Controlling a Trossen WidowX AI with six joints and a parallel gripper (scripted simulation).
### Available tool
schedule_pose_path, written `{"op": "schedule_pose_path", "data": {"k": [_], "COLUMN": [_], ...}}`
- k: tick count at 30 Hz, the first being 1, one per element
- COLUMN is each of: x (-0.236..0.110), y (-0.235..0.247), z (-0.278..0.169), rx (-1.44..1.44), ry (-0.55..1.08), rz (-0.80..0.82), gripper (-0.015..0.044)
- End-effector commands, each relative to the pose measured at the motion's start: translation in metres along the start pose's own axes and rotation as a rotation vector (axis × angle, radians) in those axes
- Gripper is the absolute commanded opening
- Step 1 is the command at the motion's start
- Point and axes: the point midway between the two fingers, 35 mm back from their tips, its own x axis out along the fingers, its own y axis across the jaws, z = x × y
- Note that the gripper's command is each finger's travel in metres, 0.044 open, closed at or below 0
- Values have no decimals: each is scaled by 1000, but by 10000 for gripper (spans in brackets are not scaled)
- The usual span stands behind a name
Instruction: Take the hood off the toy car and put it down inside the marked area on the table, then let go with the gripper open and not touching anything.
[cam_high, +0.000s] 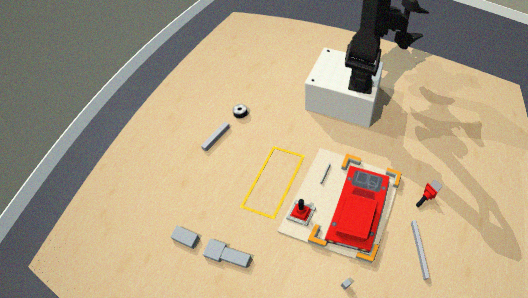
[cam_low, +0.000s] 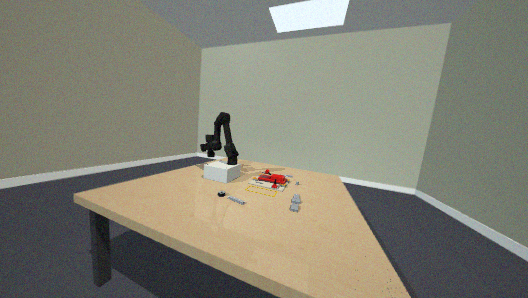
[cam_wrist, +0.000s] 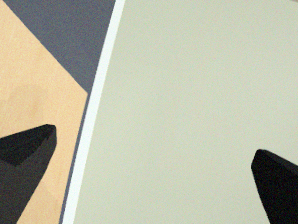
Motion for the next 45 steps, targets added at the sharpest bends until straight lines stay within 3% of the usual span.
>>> {"op": "schedule_pose_path", "data": {"k": [1, 11, 26, 45], "x": [1, 50, 112, 102], "y": [0, 5, 24, 51], "z": [0, -47, -175, -333], "rx": [1, 65, 276, 580], "ry": [2, 151, 483, 828], "rz": [1, 66, 204, 282], "gripper": [440, 440, 440, 440]}}
